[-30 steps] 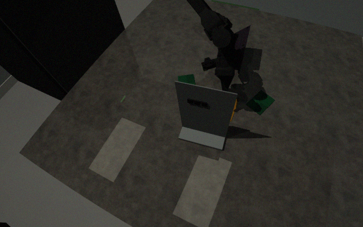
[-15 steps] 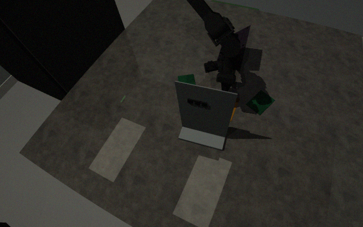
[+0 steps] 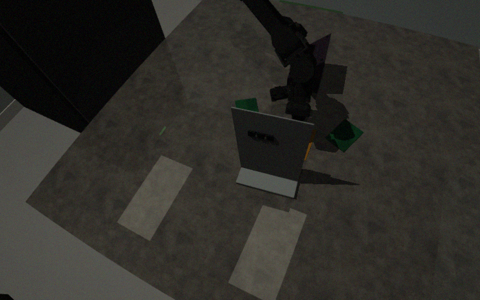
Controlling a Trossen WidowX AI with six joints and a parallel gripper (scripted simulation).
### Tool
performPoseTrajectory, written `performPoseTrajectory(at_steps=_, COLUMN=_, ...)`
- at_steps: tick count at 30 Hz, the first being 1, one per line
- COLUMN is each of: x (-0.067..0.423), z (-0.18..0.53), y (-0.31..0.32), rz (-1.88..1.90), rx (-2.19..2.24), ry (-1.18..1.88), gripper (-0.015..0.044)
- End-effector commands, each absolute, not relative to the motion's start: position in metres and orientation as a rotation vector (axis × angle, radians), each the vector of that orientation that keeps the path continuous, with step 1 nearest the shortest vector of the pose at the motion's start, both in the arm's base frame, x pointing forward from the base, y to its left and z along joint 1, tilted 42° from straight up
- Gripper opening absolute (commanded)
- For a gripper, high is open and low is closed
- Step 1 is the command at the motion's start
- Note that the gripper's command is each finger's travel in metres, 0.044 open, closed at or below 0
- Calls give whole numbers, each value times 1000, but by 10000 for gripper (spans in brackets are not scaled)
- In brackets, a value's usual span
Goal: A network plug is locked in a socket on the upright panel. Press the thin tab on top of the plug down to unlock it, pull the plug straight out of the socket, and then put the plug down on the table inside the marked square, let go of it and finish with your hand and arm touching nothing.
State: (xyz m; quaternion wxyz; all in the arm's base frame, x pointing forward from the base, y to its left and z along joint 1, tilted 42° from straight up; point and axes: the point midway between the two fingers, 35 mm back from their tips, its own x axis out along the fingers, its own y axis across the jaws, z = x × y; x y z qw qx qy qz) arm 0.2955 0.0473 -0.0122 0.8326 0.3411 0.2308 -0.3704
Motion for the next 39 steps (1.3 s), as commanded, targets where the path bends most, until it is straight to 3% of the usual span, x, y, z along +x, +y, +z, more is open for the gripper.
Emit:
performPoseTrajectory(at_steps=1, x=294, z=-18, y=44, rz=-787, rx=715, ry=497, gripper=0)
performPoseTrajectory(at_steps=39, x=295, z=-42, y=16, rz=-786, rx=712, ry=493, gripper=0)
